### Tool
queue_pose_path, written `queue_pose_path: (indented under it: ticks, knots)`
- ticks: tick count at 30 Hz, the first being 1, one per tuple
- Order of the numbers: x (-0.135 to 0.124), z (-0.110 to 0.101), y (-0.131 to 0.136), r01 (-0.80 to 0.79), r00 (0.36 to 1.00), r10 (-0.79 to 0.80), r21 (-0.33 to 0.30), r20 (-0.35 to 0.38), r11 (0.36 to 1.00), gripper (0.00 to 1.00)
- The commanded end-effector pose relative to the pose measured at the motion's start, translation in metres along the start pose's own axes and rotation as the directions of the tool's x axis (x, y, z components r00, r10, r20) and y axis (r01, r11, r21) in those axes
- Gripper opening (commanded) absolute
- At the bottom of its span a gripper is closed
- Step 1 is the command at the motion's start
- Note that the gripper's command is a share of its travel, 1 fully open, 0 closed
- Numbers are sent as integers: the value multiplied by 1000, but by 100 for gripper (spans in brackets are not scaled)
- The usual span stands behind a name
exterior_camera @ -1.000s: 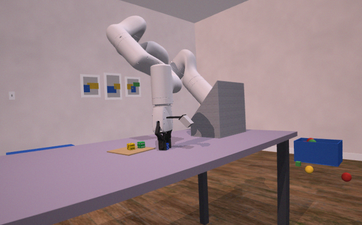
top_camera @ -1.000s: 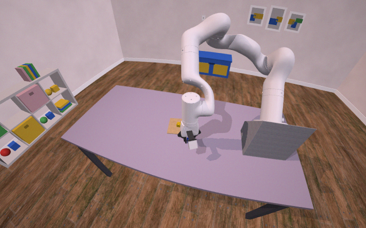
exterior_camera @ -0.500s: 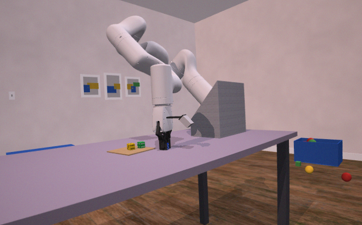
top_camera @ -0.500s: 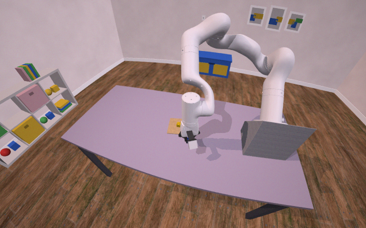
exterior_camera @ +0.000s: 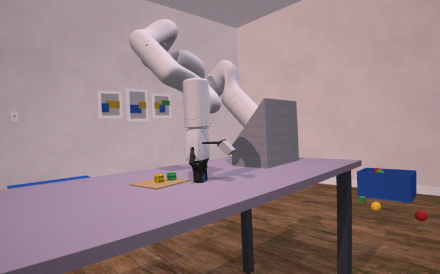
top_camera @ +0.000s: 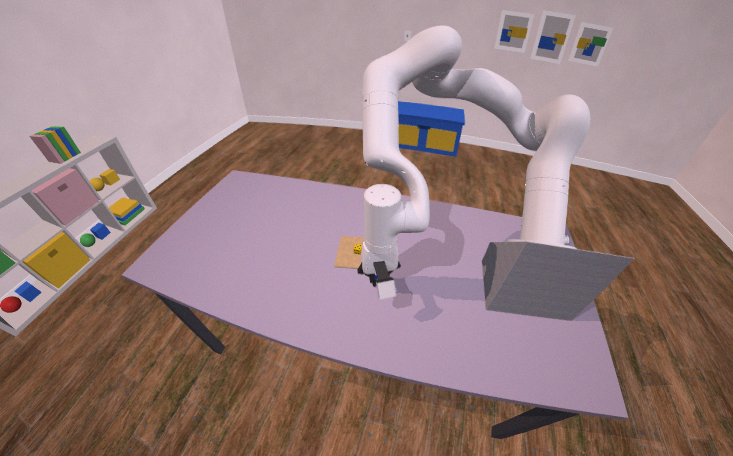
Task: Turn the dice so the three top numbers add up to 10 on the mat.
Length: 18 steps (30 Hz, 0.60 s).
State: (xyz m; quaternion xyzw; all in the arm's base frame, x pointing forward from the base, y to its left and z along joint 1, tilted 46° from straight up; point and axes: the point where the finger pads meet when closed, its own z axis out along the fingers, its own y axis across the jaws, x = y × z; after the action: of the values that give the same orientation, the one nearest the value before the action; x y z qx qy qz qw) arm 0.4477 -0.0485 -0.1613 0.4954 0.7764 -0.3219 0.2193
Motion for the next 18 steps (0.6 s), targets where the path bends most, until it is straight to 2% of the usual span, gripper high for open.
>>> queue_pose_path:
  ticks: [1,11,16,18]
  knots:
    - [0,-1,1,0,1000,0,-1,0,1000,21]
    - [0,-1,1,0,1000,0,-1,0,1000,21]
    - [0,-7,1,0,1000,0,-1,0,1000,21]
    - [0,-17,1,0,1000,0,-1,0,1000,21]
